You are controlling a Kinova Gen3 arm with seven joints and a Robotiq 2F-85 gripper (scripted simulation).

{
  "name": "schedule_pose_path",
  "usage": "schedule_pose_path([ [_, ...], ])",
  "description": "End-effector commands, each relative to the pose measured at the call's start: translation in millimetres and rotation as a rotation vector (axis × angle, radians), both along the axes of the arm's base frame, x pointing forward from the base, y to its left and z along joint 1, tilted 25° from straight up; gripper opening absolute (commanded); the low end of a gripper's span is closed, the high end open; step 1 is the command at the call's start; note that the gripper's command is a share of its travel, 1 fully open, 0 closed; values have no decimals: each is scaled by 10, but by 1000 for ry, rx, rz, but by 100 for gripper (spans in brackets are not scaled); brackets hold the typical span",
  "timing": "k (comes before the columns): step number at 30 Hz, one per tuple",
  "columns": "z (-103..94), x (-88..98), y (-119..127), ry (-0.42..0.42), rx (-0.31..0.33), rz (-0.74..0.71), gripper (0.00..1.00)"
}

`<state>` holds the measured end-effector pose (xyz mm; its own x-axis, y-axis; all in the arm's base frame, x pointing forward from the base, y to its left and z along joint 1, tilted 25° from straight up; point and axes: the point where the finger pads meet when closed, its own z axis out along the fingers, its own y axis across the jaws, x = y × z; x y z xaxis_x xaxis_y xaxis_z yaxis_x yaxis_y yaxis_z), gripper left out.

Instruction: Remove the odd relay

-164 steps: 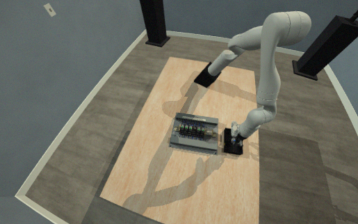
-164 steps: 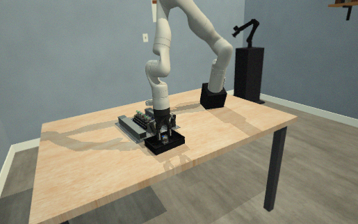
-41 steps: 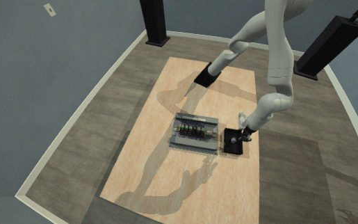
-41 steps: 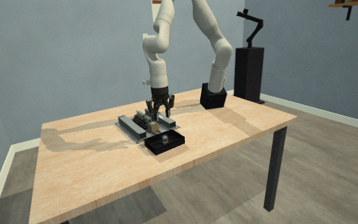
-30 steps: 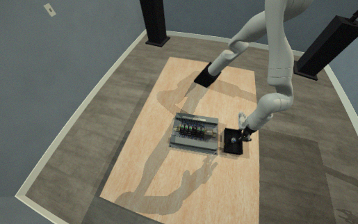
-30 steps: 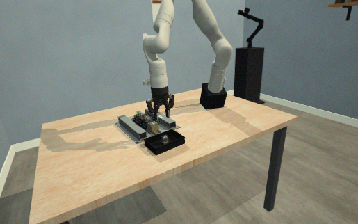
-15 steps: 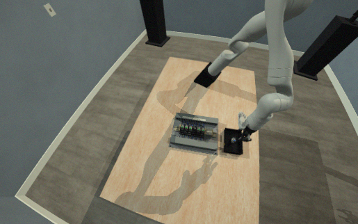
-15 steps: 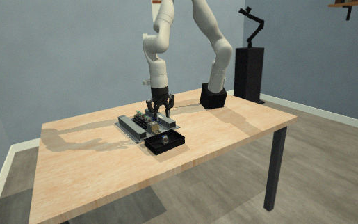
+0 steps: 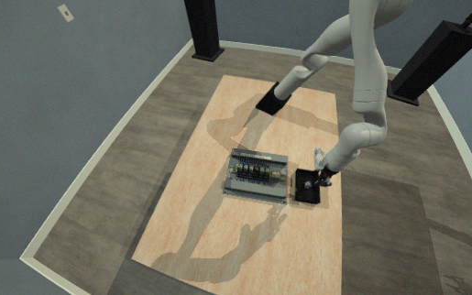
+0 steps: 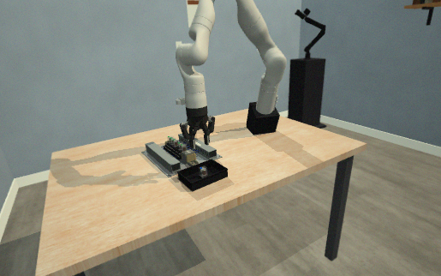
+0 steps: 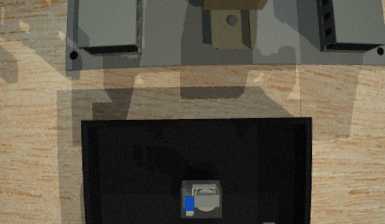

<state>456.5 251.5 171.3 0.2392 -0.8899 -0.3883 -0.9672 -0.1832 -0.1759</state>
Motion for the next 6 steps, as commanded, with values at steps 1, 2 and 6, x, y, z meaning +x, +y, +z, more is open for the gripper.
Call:
schedule_pose_path([
  [1, 7, 5, -2, -2, 0, -1, 61],
  [2, 7, 5, -2, -2, 0, -1, 61],
  [6, 7, 5, -2, -2, 0, -1, 61],
])
